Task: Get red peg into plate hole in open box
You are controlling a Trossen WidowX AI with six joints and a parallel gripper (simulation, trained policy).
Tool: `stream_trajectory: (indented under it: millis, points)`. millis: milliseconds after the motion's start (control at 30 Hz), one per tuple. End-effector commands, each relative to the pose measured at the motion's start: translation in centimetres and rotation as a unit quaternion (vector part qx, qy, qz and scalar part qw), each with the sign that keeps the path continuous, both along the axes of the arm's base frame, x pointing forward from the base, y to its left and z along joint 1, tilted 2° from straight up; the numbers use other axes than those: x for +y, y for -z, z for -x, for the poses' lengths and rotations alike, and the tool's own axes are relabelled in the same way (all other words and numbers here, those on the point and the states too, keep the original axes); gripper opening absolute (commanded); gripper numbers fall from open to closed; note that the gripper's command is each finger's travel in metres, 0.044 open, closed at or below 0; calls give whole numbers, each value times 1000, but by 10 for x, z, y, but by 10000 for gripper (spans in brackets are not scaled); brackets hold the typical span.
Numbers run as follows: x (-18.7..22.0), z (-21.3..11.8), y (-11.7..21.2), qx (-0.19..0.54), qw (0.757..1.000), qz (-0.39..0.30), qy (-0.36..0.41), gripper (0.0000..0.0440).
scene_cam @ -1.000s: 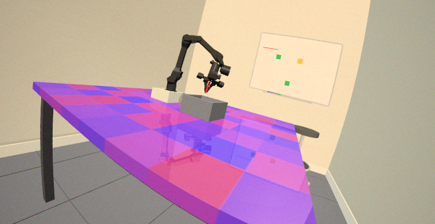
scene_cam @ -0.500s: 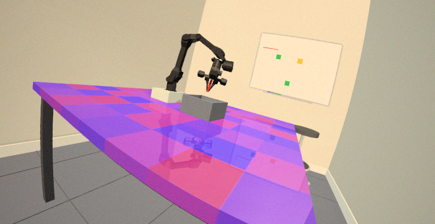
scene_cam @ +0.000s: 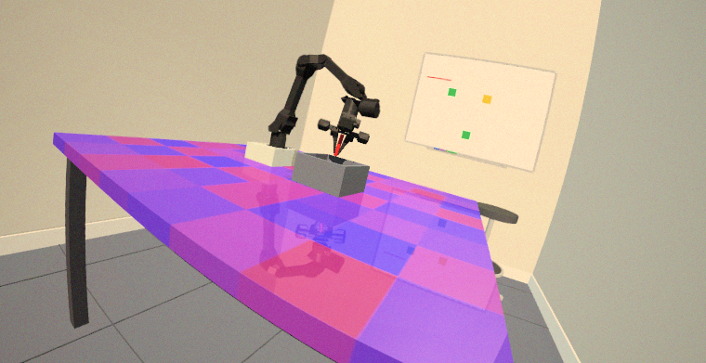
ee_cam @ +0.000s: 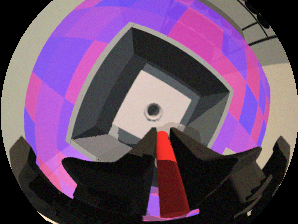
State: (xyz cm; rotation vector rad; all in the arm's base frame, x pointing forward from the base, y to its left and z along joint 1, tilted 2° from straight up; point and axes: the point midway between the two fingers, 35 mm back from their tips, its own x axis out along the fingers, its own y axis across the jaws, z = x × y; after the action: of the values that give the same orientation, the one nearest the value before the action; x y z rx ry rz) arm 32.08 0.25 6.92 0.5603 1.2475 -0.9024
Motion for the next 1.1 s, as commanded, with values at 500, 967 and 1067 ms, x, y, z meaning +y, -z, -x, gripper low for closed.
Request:
stream_trajectory:
  millis: [500,967,1067]
  points:
    - [-23,-14,55,40,995,-60,-65,146]
    - [-31,-55,42,25,991,-100,-79,426]
    - [-29,-68,36,15,990,-114,-82,440]
